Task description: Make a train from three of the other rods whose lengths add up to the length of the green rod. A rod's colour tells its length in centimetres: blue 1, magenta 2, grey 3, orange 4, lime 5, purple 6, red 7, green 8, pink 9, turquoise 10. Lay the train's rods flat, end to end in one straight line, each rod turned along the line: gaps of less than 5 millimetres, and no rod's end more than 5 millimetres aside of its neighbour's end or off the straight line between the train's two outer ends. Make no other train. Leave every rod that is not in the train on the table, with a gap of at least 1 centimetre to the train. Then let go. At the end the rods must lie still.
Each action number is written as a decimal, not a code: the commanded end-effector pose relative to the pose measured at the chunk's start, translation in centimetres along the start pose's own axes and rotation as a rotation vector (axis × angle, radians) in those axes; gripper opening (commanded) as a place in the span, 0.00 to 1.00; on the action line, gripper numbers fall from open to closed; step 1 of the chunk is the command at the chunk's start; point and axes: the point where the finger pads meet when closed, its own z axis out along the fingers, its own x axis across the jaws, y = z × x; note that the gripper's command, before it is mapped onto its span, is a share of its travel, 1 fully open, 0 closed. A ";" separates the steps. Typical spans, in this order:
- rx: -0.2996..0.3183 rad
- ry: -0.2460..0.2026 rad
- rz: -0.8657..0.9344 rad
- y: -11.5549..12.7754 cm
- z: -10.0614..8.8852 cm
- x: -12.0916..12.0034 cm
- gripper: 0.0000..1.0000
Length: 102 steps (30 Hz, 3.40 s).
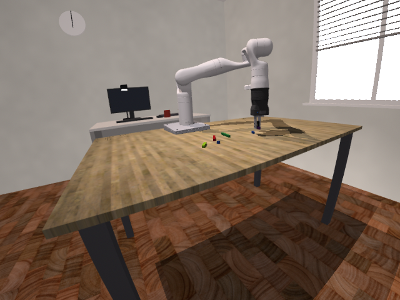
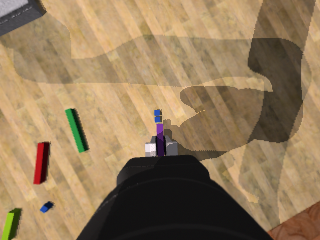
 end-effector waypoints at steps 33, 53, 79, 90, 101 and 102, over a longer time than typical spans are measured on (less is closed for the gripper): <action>0.001 -0.011 0.003 0.0 1.9 -0.4 0.24; 0.001 -0.011 0.003 0.0 1.9 -0.3 0.24; 0.001 -0.011 0.003 0.0 1.9 -0.3 0.24; 0.001 -0.011 0.003 0.0 2.1 -0.3 0.24; 0.001 -0.011 0.003 0.0 2.8 -0.3 0.24; 0.001 -0.011 0.003 0.0 2.9 -0.3 0.24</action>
